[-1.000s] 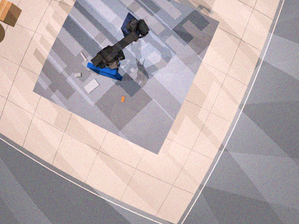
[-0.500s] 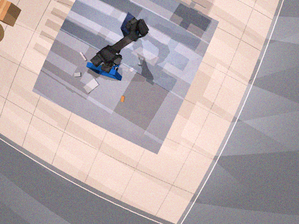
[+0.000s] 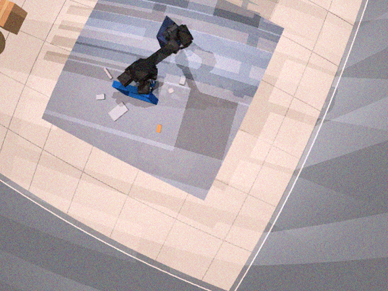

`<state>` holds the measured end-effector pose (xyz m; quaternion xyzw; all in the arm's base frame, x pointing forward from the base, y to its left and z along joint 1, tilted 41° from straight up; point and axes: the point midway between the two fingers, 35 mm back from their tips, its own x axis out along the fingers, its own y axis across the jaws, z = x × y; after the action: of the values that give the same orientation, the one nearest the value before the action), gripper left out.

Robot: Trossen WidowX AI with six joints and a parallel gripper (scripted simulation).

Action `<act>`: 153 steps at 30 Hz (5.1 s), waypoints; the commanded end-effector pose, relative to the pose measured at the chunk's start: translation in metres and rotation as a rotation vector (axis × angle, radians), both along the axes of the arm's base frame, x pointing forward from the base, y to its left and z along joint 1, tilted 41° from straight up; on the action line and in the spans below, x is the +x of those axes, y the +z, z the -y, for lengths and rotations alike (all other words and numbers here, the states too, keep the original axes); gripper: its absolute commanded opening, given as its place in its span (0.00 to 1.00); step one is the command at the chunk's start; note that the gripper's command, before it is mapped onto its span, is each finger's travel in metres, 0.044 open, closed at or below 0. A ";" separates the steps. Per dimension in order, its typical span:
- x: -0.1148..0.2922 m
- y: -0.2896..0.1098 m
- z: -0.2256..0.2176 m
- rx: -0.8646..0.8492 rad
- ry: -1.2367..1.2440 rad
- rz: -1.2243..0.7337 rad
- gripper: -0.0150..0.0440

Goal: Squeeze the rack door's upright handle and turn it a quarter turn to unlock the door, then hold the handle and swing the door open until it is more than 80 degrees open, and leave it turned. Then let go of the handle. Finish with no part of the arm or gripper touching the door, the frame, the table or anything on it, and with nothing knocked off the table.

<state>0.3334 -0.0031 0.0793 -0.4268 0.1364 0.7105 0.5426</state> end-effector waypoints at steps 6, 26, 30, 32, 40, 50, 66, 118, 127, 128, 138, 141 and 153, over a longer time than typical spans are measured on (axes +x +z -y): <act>0.002 0.000 0.000 0.000 0.023 0.029 0.30; 0.002 0.000 0.000 0.000 0.023 0.029 0.56; 0.002 0.000 0.000 0.000 0.023 0.029 0.74; 0.002 0.000 0.000 0.000 0.017 0.024 0.76; 0.002 0.000 0.000 -0.016 -0.257 -0.214 0.76; 0.002 0.000 0.000 -0.038 -0.631 -0.538 0.76; 0.002 0.000 0.000 -0.072 -1.229 -1.057 0.76; 0.002 0.000 0.000 -0.157 -2.739 -2.375 0.49; 0.002 0.000 0.000 -0.157 -2.739 -2.375 0.35; 0.002 0.000 0.000 -0.157 -2.739 -2.375 0.34; 0.001 0.000 0.000 -0.156 -2.717 -2.356 0.30; -0.001 -0.001 0.002 -0.154 -2.674 -2.318 0.30; -0.011 -0.006 0.007 -0.145 -2.504 -2.167 0.30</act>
<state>0.3247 -0.0085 0.0744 -0.5888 -0.6896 0.2156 -0.3624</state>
